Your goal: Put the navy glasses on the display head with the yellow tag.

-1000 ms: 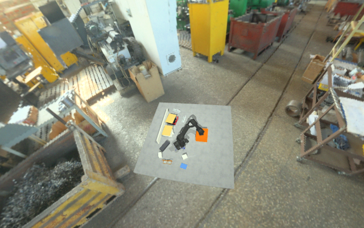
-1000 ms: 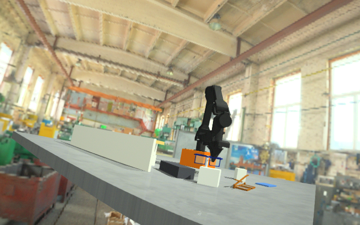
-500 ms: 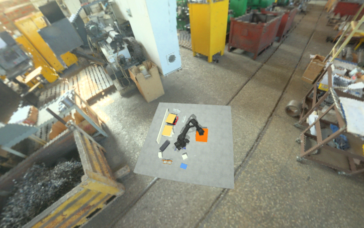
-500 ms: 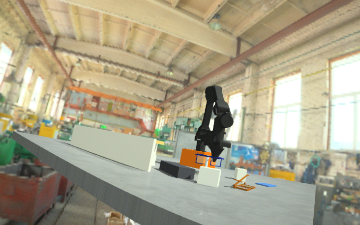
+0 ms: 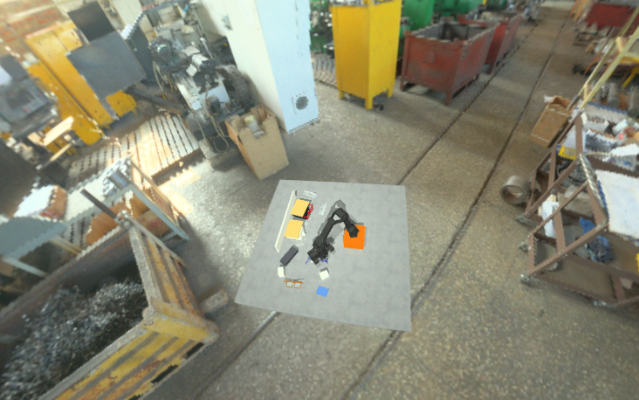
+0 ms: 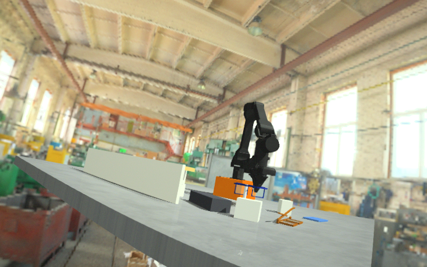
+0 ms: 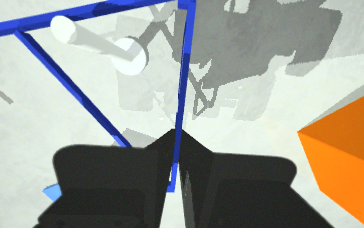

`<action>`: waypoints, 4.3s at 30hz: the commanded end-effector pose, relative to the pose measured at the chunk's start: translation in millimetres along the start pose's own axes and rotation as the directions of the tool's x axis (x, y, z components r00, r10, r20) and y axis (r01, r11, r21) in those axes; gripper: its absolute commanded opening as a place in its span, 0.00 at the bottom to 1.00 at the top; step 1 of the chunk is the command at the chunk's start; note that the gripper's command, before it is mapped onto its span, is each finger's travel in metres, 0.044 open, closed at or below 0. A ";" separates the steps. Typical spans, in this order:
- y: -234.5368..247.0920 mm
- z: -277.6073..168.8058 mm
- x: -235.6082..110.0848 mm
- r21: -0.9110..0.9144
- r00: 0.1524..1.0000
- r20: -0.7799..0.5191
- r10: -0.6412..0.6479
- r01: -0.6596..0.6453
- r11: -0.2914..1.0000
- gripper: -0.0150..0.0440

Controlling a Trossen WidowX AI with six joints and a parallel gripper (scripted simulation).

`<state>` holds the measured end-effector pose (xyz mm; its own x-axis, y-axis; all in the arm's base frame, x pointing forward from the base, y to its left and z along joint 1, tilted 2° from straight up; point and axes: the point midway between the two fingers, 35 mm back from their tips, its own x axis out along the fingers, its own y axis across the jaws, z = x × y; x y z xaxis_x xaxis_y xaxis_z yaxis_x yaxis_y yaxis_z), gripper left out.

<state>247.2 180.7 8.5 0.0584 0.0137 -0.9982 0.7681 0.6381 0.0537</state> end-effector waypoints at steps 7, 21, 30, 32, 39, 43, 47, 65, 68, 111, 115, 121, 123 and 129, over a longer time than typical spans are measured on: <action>-3.9 -7.2 0.1 0.002 1.000 0.002 -0.002 0.002 1.000 0.25; -6.2 -16.8 0.1 0.002 1.000 0.001 -0.002 0.002 1.000 0.25; -6.6 -18.3 0.2 0.002 1.000 0.001 -0.002 0.002 1.000 0.25; -6.6 -18.0 0.2 0.002 1.000 0.001 -0.002 0.002 1.000 0.25; -6.6 -18.0 0.2 0.002 1.000 0.001 -0.002 0.002 1.000 0.25; -6.6 -17.3 0.2 0.002 1.000 0.001 -0.002 0.002 1.000 0.25; -6.6 -14.9 0.1 0.002 1.000 0.001 -0.002 0.002 1.000 0.25; -6.2 -5.9 -60.2 0.008 1.000 0.002 -0.002 0.002 1.000 0.25; -2.5 -3.4 -60.5 0.043 1.000 0.002 -0.002 0.001 0.999 0.25; 34.5 38.4 -0.8 0.502 1.000 0.006 0.001 -0.004 0.865 0.25; 33.6 38.5 -0.8 0.502 1.000 0.006 0.001 -0.004 0.865 0.25; 30.6 39.0 -0.8 0.502 1.000 0.006 0.001 -0.004 0.865 0.25; 29.5 39.1 -0.8 0.502 1.000 0.006 0.001 -0.004 0.865 0.25; 26.3 39.7 -0.7 0.501 1.000 0.006 0.000 -0.004 0.865 0.25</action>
<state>294.7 168.0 11.2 0.0639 0.0052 -0.9979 0.9848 0.1616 0.0639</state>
